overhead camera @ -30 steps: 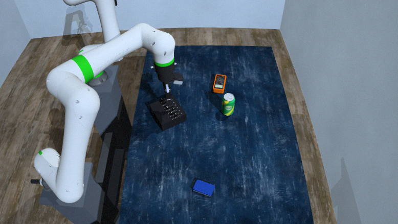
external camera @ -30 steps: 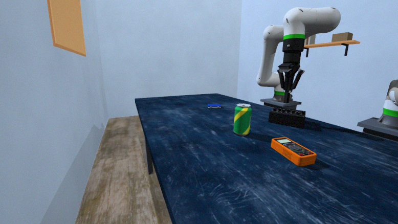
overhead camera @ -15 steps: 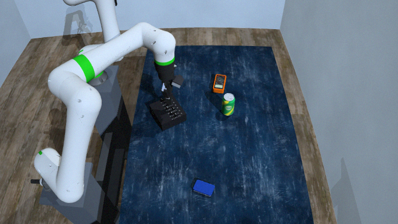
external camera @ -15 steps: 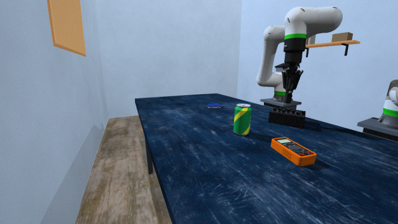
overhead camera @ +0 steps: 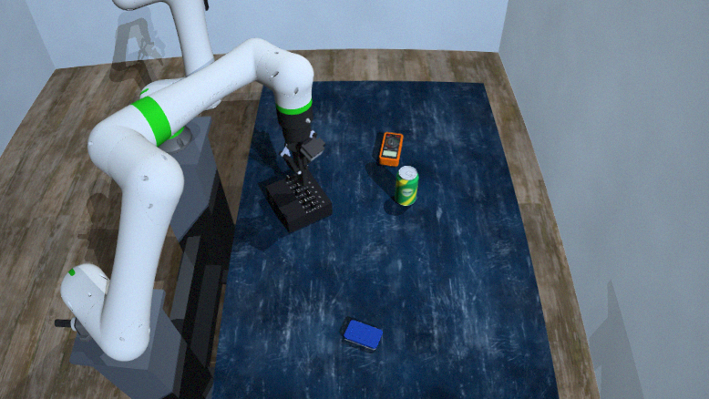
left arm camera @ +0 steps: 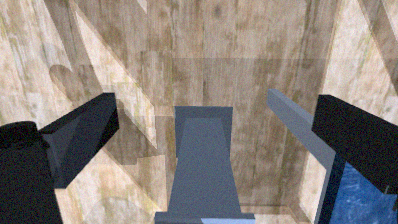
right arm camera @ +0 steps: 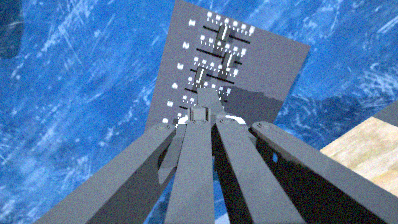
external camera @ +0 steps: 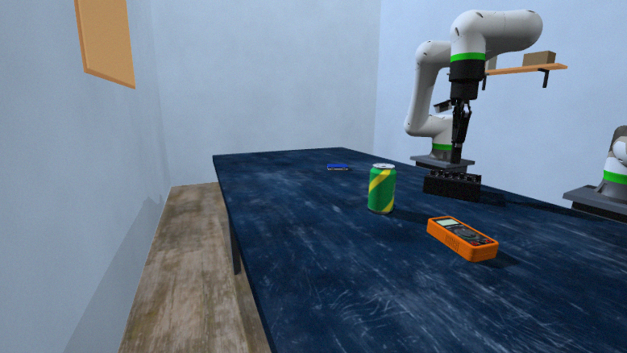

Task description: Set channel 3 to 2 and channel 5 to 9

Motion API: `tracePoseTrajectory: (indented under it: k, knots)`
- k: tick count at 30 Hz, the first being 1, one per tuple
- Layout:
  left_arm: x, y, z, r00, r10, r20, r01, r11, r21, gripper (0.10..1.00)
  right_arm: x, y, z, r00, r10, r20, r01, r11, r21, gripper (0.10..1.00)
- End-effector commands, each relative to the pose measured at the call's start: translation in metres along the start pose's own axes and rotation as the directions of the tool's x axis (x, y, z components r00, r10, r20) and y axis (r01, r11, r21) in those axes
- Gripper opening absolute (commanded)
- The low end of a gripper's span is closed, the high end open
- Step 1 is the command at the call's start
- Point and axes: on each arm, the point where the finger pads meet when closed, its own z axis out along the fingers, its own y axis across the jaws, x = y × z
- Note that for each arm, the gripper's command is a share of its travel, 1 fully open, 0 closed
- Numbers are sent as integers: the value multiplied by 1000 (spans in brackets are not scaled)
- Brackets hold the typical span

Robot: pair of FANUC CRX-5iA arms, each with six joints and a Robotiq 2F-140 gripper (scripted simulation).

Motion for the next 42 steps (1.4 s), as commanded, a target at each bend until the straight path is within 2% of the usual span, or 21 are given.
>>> tracePoseTrajectory:
  k: [1, 6, 11, 13, 14, 20, 28, 30, 31, 34, 42]
  knots:
    - [0, 0, -1, 1000, 0, -2, 0, 1000, 0, 1000, -1, -3, -1, 986, 167, -6, -167, 986, 1, 99]
    - [0, 0, -1, 1000, 0, -2, 0, 1000, 0, 1000, -3, -5, -1, 947, 322, -5, -322, 947, 2, 99]
    - [0, 0, -1, 1000, 0, -2, 0, 1000, 0, 1000, -5, -8, -1, 883, 469, -5, -469, 883, 3, 99]
    - [0, 0, -1, 1000, 0, -2, 0, 1000, 0, 1000, -5, -8, -1, 883, 469, -5, -469, 883, 3, 99]
    - [0, 0, -1, 1000, 0, -2, 0, 1000, 0, 1000, -5, -9, -1, 835, 550, -5, -550, 835, 3, 99]
    - [0, 0, -1, 1000, 0, -2, 0, 1000, 0, 1000, -7, -12, 0, 724, 690, -4, -690, 724, 4, 99]
    - [0, 0, -1, 1000, 0, -2, 0, 1000, 0, 1000, -10, -15, 0, 526, 851, -3, -851, 526, 5, 99]
    - [0, 0, -1, 1000, 0, -2, 0, 1000, 0, 1000, -10, -15, 0, 526, 851, -3, -851, 526, 5, 99]
    - [0, 0, -1, 1000, 0, -2, 0, 1000, 0, 1000, -11, -16, 0, 448, 894, -2, -894, 448, 5, 99]
    - [0, 0, -1, 1000, 0, -2, 0, 1000, 0, 1000, -12, -18, 1, 368, 930, -2, -930, 368, 6, 99]
    - [0, 0, -1, 1000, 0, -2, 0, 1000, 0, 1000, -14, -21, 1, 120, 993, 0, -993, 120, 6, 99]
